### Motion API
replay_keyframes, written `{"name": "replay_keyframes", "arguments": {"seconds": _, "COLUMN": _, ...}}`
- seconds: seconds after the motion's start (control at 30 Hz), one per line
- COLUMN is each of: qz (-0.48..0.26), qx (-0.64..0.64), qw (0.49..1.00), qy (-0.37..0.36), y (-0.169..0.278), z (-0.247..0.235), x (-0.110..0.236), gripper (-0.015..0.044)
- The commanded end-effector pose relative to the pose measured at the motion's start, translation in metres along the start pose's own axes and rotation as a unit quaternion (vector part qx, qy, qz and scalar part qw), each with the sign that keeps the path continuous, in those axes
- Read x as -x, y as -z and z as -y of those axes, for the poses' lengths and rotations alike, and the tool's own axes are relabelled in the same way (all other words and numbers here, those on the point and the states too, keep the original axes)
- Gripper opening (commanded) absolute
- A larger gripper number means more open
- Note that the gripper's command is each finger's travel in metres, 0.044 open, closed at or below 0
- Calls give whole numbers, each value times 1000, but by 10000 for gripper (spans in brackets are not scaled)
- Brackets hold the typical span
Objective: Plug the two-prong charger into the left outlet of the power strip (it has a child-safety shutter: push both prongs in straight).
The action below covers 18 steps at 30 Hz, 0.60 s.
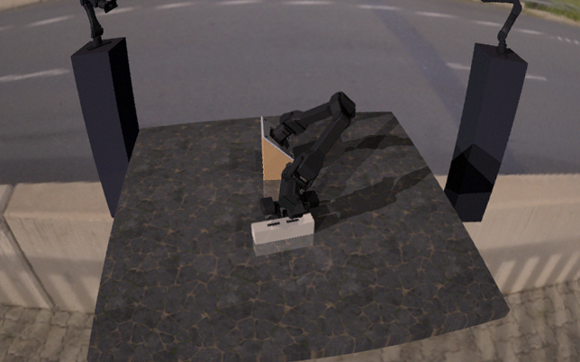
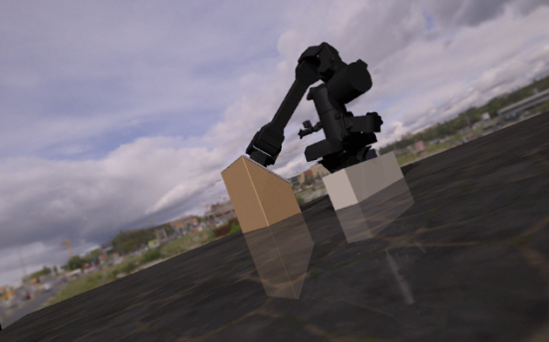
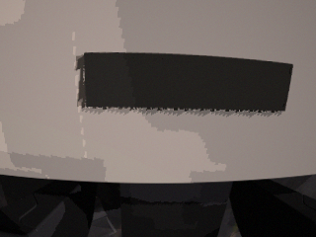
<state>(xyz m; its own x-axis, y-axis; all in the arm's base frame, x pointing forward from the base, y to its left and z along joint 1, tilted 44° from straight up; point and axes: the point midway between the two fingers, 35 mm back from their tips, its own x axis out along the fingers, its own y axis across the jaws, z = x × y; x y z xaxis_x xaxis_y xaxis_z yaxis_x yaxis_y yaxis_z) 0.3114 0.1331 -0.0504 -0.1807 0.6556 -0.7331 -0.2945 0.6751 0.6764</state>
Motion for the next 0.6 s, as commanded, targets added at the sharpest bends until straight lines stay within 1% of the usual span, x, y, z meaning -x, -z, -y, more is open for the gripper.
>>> {"name": "replay_keyframes", "arguments": {"seconds": 0.0, "qz": 1, "qx": 1, "qw": 1000, "qy": 0, "y": -1, "z": 0, "x": 0, "gripper": 341}}
{"name": "replay_keyframes", "arguments": {"seconds": 0.13, "qz": 1, "qx": 1, "qw": 1000, "qy": 0, "y": 0, "z": 0, "x": 0, "gripper": 440}}
{"name": "replay_keyframes", "arguments": {"seconds": 0.57, "qz": 4, "qx": 4, "qw": 1000, "qy": 0, "y": 3, "z": 0, "x": 0, "gripper": 440}}
